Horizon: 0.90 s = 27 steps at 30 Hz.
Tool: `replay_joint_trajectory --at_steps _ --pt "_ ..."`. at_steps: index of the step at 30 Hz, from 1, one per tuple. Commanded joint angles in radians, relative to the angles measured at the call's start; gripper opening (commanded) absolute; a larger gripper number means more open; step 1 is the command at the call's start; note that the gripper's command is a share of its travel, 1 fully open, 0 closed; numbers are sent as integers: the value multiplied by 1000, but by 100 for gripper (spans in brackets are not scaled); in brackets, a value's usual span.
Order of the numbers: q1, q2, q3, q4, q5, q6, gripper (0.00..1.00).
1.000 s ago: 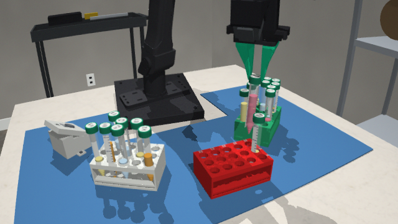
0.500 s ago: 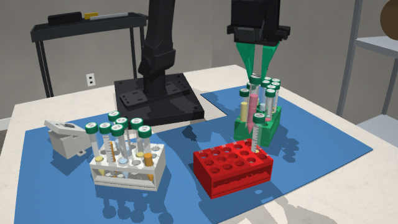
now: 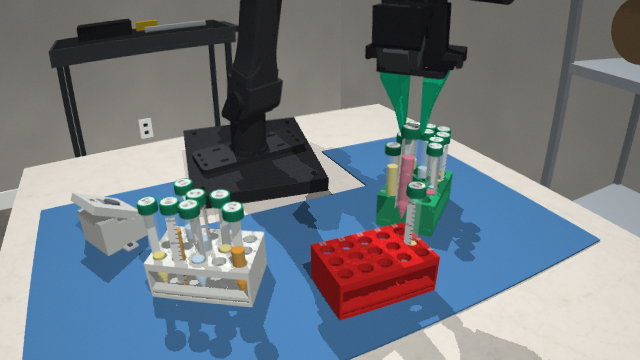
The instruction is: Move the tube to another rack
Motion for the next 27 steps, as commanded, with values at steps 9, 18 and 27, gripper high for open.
replay_joint_trajectory --at_steps 9,18,27 --pt "-1 -6 -6 16 2 -1 0" --pt "-2 -6 -17 28 2 -2 0" --pt "-2 -7 -28 38 1 -3 0"
